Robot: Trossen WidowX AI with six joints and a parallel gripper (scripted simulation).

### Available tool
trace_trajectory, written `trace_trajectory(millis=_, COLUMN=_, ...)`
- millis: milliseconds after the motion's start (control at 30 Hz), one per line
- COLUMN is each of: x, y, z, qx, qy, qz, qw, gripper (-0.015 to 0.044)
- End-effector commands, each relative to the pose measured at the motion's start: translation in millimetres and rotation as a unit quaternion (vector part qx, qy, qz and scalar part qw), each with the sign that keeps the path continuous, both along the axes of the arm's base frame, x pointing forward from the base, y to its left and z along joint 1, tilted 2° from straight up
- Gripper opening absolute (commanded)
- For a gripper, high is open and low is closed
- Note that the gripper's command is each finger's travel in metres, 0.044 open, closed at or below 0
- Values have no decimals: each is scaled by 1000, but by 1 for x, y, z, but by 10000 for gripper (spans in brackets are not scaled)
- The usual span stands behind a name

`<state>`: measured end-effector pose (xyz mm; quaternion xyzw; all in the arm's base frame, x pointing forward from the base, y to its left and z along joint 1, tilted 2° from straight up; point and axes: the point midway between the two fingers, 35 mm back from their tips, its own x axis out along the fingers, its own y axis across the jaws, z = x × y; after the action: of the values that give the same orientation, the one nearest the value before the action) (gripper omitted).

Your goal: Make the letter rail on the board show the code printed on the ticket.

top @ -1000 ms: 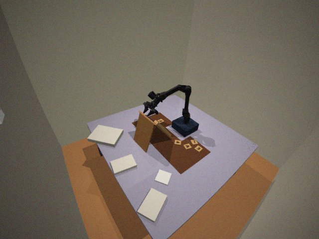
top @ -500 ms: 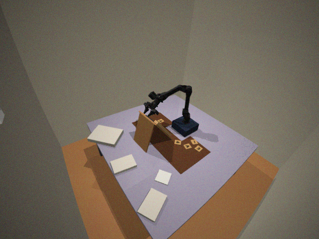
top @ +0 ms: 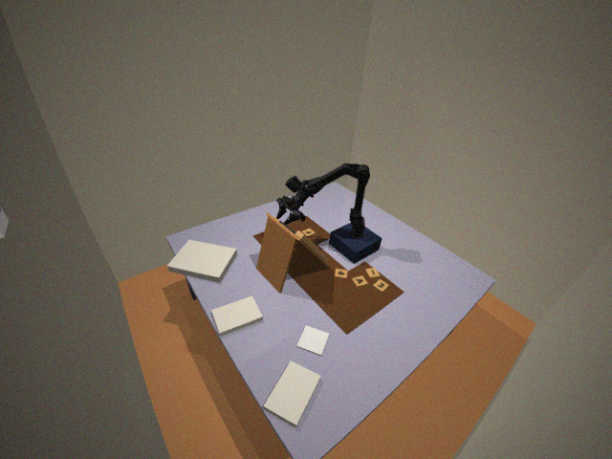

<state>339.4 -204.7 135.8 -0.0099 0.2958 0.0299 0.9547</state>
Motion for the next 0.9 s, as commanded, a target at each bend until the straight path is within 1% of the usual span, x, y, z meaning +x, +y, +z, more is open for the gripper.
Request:
trace_trajectory(millis=0, x=-1, y=2, z=0, qx=0, qy=0, qz=-2, qw=1000, gripper=0)
trace_trajectory(millis=867, x=-1, y=15, z=0, qx=0, qy=0, qz=-2, qw=1000, gripper=0)
